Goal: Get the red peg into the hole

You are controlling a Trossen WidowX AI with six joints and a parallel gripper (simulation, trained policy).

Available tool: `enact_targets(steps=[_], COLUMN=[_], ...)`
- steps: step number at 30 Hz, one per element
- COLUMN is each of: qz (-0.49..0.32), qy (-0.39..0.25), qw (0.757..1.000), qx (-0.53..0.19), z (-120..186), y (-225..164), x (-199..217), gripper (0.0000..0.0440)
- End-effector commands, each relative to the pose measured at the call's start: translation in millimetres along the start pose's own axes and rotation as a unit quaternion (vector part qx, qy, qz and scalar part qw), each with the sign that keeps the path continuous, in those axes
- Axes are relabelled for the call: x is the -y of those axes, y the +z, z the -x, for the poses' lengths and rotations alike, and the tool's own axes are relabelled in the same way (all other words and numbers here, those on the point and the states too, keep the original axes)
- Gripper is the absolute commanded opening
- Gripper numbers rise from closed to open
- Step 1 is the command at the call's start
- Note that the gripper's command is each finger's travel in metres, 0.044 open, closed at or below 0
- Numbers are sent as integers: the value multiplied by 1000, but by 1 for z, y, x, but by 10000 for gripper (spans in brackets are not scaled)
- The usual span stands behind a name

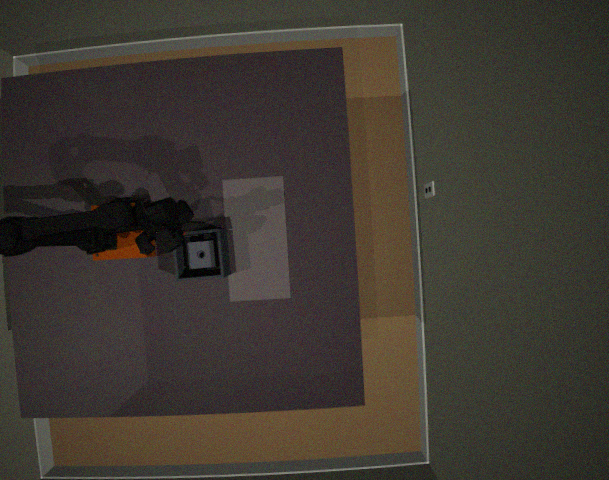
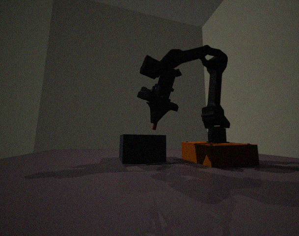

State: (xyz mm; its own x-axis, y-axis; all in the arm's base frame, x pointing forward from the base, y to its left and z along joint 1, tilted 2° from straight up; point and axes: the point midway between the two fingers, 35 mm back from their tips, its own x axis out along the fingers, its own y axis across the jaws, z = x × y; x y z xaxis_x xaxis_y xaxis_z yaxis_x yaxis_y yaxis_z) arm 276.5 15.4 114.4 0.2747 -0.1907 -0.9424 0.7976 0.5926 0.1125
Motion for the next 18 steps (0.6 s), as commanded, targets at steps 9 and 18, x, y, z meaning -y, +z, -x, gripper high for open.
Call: enact_targets(steps=[9, 18], qz=[-39, -63], qy=[-3, -8], qw=[999, 998], qx=[5, -4], z=[-18, -37], y=[42, 62], x=[3, 8], gripper=[0, 5])
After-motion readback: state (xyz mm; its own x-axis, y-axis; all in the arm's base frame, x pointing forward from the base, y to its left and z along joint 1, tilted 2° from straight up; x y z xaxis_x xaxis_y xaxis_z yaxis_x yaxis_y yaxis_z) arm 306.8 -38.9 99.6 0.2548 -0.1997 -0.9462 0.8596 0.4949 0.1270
